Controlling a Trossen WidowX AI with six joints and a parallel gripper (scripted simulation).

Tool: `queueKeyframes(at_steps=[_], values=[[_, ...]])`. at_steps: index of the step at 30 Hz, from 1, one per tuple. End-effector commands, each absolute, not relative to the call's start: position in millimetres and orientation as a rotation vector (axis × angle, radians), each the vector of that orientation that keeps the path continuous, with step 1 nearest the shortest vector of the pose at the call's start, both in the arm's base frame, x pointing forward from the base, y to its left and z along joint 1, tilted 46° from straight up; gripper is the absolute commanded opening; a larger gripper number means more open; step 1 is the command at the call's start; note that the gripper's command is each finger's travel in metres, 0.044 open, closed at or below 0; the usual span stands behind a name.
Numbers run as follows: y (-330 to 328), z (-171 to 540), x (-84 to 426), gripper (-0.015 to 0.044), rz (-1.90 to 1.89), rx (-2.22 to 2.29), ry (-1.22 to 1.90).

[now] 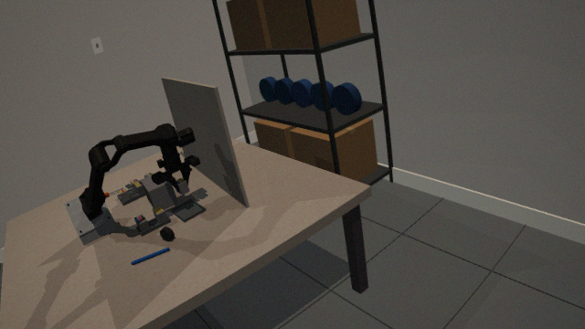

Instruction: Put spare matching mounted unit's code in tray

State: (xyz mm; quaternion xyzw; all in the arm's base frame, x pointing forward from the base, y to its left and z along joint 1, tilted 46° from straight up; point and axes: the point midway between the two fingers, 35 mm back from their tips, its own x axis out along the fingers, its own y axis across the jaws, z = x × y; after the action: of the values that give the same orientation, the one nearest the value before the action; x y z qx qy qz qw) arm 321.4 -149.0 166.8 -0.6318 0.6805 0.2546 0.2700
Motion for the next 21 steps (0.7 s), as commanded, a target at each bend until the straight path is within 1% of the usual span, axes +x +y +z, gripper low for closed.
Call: queueKeyframes(at_steps=[1, 21], values=[[-151, 164, 321, 0.0000, 0.696, -1.703, 1.829], [-163, 152, 319, 0.0000, 0.697, -1.700, 1.830]])
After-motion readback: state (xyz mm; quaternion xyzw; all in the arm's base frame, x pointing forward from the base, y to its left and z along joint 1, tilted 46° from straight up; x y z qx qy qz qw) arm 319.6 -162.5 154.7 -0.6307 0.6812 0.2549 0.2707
